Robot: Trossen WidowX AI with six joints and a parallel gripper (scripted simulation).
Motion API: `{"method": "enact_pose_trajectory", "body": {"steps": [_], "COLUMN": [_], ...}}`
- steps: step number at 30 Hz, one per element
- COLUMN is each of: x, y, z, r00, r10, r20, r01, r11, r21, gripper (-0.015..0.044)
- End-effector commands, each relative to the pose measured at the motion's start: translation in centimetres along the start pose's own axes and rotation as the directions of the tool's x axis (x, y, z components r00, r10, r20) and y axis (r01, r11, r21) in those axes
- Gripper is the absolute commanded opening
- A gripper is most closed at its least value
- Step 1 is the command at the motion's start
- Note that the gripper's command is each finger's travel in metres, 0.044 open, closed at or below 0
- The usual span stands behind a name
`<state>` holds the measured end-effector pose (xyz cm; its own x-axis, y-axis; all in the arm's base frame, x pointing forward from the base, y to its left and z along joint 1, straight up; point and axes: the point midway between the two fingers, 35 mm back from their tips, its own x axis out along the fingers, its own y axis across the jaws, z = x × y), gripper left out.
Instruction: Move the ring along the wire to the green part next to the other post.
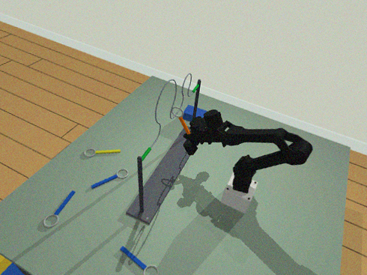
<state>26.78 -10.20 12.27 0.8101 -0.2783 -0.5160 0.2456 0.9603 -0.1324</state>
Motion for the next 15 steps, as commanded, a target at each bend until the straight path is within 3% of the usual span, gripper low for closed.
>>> {"method": "enact_pose_trajectory", "body": {"steps": [1, 15], "x": [-0.2, -0.5], "y": [0.7, 2.7], "z": [0.1, 0.2], "r00": [1.000, 0.999], "r10": [0.012, 0.037], "r20": [0.001, 0.000], "r01": [-0.012, -0.037], "r11": [0.999, 0.997], "r21": [0.031, 0.072], "gripper": [-0.0150, -0.0150]}}
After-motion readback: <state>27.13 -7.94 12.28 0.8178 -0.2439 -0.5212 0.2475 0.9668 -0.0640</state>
